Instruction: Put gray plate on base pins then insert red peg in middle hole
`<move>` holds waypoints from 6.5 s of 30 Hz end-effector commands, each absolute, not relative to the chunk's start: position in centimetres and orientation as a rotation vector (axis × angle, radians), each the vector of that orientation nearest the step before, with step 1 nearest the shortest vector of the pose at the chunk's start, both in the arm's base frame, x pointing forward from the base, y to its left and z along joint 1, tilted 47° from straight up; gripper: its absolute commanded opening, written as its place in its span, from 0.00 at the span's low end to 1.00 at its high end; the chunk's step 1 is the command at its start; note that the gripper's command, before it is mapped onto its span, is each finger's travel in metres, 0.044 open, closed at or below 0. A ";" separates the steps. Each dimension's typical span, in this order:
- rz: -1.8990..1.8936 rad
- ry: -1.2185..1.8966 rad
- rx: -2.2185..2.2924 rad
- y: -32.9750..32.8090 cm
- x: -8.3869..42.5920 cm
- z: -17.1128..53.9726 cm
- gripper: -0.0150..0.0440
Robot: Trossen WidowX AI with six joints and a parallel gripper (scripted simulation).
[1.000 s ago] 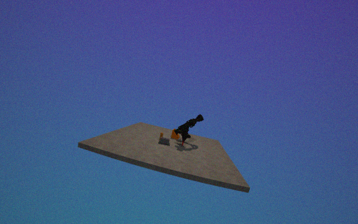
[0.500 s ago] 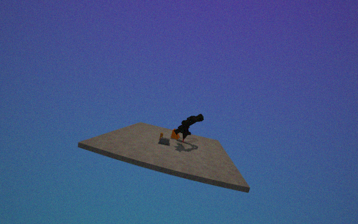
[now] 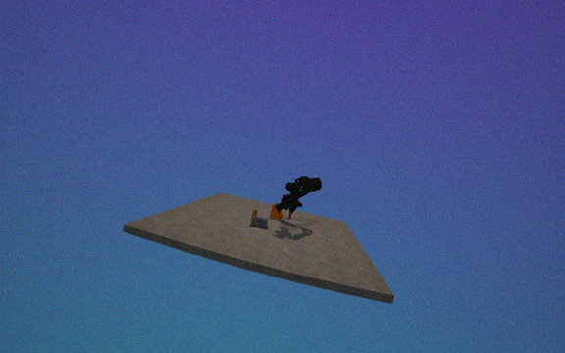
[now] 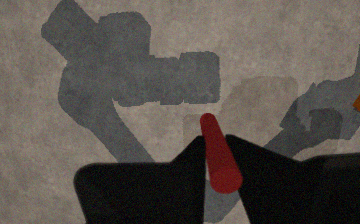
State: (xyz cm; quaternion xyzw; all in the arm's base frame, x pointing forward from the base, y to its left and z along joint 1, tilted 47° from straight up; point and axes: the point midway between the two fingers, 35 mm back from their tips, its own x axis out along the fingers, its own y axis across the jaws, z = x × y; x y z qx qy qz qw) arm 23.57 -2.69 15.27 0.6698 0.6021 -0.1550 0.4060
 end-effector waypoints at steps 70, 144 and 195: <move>-0.331 1.542 1.626 -17.5 30.8 2.7 0.25; -0.330 1.546 1.619 -16.3 31.1 1.5 0.25; -0.331 1.542 1.626 -17.8 30.5 3.0 0.51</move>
